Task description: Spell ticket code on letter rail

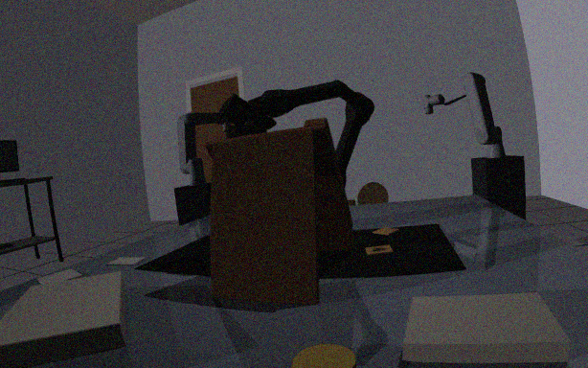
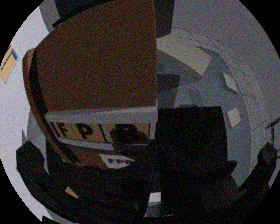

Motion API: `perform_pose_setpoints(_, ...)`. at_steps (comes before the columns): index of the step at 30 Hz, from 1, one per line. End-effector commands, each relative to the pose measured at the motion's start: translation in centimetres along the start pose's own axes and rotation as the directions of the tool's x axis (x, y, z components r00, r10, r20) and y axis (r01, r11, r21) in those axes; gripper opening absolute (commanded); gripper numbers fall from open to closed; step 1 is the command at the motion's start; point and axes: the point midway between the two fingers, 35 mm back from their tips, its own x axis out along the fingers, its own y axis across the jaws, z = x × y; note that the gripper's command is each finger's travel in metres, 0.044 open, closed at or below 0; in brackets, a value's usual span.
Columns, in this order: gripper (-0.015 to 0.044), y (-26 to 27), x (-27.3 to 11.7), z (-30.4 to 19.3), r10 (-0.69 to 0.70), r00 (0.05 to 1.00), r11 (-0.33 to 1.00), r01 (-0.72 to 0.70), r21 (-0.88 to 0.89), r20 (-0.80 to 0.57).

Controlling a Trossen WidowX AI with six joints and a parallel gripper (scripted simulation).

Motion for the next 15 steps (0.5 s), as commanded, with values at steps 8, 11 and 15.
perform_pose_setpoints(8, 0.0, -0.24, 0.19, 0.2, 0.041, 0.926, 0.998, -0.059, -0.038, -0.374)
perform_pose_setpoints(11, 0.0, -0.24, 0.19, 0.2, 0.041, 0.926, 0.998, -0.059, -0.038, -0.374)
perform_pose_setpoints(15, 0.0, -0.24, 0.19, 0.2, 0.041, 0.926, 0.998, -0.059, -0.038, -0.374)
